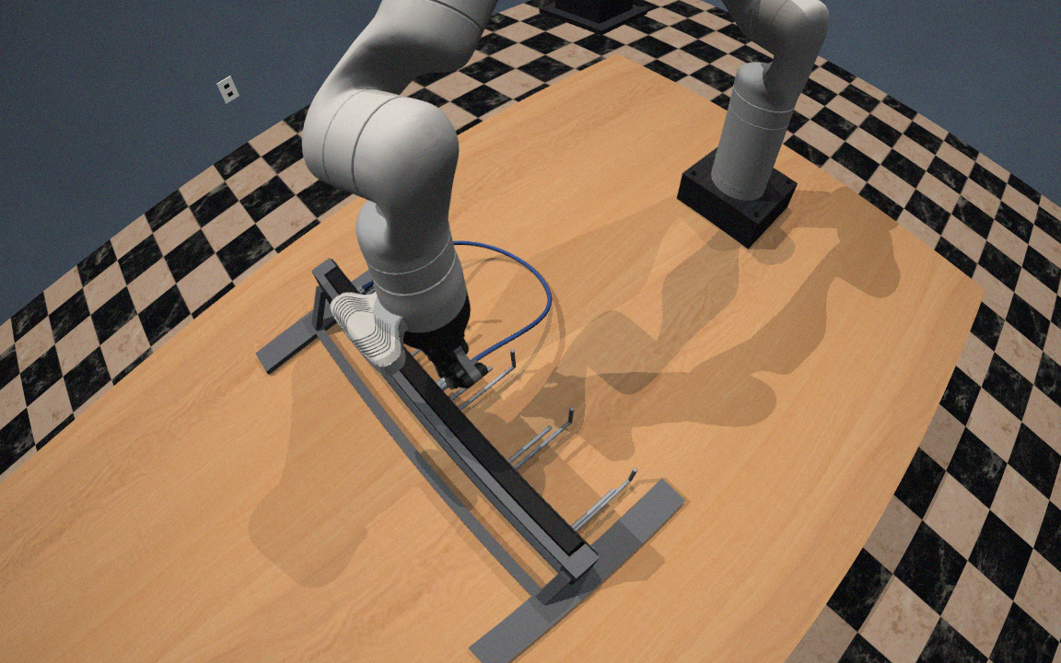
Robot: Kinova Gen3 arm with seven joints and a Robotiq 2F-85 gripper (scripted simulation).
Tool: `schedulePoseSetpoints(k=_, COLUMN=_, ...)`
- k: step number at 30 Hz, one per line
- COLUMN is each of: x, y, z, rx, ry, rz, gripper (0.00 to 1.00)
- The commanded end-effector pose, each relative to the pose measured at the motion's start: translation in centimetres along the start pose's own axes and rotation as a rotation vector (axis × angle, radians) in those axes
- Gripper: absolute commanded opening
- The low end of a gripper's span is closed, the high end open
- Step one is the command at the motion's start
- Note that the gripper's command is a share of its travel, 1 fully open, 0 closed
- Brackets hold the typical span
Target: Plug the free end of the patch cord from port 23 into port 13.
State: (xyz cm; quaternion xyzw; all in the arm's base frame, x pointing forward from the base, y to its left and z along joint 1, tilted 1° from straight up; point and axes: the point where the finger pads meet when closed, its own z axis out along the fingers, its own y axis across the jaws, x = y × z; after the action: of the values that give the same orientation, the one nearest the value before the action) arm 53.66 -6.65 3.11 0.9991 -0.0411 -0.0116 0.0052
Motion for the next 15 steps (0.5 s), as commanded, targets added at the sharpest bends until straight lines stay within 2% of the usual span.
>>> schedulePoseSetpoints(k=1, x=1.31, y=0.10, z=-0.37, rx=0.008, ry=0.032, rz=0.008, gripper=0.00)
schedulePoseSetpoints(k=15, x=1.52, y=0.08, z=-0.44, rx=0.009, ry=0.038, rz=0.012, gripper=0.00)
